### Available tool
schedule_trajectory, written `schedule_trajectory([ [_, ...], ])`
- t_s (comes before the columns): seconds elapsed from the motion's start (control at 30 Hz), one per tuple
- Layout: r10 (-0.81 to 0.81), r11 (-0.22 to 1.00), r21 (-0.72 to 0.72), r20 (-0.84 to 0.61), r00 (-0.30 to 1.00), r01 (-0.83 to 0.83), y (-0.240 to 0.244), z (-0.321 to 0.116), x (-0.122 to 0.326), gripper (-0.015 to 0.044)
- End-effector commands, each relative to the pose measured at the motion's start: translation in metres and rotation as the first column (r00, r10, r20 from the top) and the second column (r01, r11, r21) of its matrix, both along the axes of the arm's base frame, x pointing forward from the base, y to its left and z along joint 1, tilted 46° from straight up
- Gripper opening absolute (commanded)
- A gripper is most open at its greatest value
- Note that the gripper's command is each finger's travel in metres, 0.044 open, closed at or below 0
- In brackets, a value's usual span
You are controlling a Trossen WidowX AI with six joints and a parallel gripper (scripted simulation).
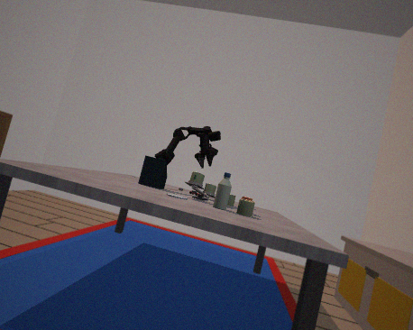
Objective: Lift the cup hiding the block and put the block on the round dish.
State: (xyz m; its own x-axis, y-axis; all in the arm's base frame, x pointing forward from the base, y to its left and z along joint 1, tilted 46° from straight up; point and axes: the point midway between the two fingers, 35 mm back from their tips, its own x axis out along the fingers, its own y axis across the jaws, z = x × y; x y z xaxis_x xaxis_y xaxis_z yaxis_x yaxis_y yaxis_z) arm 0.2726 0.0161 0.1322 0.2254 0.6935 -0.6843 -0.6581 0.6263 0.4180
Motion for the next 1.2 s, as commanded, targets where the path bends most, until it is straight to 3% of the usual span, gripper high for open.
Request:
schedule_trajectory([
  [0.0, 0.093, 0.996, -0.018, 0.032, 0.995, -0.093, 0.01, 0.0, 0.007, 0.044],
  [0.3, 0.371, 0.929, -0.074, 0.141, 0.918, -0.364, 0.045, 0.0, 0.029, 0.044],
  [0.73, 0.622, 0.782, -0.144, 0.243, 0.744, -0.606, 0.088, -0.005, 0.046, 0.044],
  [1.17, 0.649, 0.759, -0.153, 0.255, 0.717, -0.632, 0.106, -0.017, 0.046, 0.044],
])
